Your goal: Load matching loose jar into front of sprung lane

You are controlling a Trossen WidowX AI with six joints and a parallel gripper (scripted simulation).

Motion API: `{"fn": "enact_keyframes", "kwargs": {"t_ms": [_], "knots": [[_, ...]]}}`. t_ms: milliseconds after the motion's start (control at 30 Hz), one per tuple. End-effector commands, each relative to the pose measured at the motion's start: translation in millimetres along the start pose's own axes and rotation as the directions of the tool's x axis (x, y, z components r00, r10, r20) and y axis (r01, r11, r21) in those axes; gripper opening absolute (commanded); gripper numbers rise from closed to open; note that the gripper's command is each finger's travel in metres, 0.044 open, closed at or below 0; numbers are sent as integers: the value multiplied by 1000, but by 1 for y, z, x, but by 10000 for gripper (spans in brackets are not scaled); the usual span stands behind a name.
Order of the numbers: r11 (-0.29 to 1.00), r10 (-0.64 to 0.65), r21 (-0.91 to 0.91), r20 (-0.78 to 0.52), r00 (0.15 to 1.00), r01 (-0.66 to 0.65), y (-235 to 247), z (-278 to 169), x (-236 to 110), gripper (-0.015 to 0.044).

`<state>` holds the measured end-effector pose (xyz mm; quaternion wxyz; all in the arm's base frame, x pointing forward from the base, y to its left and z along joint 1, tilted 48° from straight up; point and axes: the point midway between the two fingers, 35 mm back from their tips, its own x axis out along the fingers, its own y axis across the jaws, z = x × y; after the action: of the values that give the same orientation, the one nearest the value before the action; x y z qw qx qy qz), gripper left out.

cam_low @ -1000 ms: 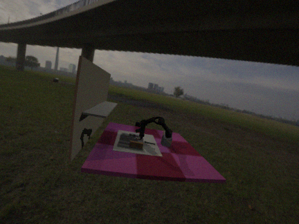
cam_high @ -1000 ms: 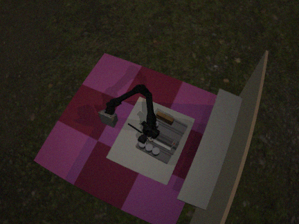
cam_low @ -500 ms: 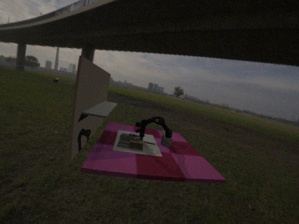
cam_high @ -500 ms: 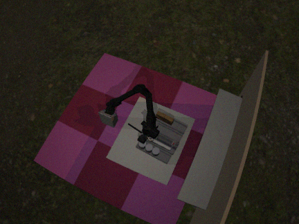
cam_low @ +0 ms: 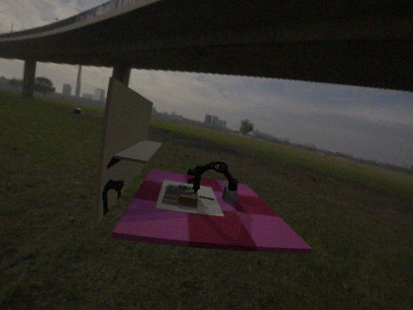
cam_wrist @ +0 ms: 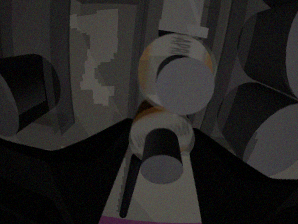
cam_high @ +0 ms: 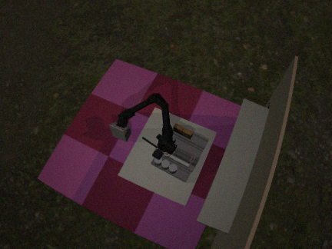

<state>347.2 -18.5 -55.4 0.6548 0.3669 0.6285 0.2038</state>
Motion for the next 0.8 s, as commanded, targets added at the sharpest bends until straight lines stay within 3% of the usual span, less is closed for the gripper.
{"fn": "enact_keyframes", "kwargs": {"t_ms": [0,567,767], "knots": [[1000,2,-9,6,1000,-2,2,1,0,0],[1000,2,-8,6,1000,-2,0,-2,0,0],[1000,2,-8,6,1000,-2,0,-1,0,157]]}}
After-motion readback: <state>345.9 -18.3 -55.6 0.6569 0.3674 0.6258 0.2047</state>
